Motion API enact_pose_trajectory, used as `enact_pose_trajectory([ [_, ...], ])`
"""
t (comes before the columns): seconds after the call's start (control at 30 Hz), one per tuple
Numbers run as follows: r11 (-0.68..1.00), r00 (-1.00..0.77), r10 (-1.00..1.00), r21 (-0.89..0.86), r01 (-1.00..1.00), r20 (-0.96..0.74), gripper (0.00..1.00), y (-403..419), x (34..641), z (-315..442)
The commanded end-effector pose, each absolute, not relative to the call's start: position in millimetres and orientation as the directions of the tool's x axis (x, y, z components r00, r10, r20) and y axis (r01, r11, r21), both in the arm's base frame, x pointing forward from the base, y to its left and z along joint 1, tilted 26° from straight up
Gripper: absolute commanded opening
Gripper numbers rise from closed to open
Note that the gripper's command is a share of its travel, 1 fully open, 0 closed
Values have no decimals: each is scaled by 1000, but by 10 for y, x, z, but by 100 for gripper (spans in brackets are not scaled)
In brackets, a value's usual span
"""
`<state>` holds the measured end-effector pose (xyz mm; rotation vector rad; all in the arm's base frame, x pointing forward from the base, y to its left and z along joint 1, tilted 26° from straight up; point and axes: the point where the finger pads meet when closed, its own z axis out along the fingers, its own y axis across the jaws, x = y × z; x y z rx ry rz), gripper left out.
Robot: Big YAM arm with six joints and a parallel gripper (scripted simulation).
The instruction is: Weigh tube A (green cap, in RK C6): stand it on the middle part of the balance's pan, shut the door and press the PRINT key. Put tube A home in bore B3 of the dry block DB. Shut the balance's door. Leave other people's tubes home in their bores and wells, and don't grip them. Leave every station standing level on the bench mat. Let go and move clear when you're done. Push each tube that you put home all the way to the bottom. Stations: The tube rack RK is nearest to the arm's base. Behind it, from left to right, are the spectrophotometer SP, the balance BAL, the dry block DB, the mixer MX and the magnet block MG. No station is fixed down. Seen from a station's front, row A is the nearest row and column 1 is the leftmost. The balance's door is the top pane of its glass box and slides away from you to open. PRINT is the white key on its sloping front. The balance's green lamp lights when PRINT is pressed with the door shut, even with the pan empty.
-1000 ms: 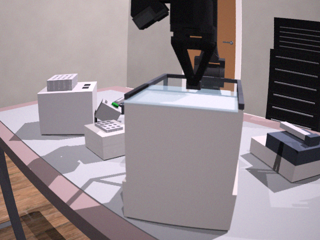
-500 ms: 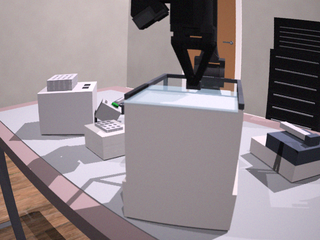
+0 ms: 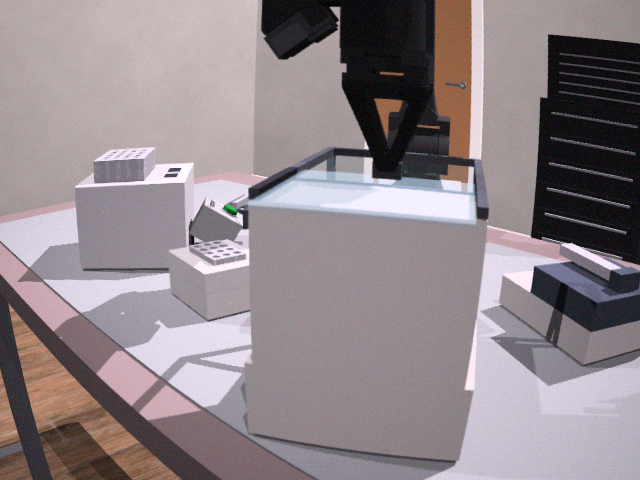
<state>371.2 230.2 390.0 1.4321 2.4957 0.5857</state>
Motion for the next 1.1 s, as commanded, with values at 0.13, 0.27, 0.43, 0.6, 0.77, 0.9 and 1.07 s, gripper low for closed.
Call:
enact_pose_trajectory([
  [0.13, 433, -511, 859, 500, 750, 21, 30, 2248, 3687, 4293],
  [0.27, 437, -510, 860, 490, 755, 21, 30, 2259, 3713, 4272],
  [0.43, 434, -510, 860, 500, 750, 20, 30, 2214, 3649, 4393],
  [0.6, 435, -510, 860, 495, 752, 20, 30, 2197, 3632, 4442],
  [0.77, 435, -510, 860, 495, 752, 20, 30, 2181, 3610, 4488],
  [0.9, 438, -510, 860, 486, 757, 19, 30, 2181, 3612, 4503],
  [1.07, 435, -510, 860, 497, 751, 19, 30, 2138, 3542, 4625],
])
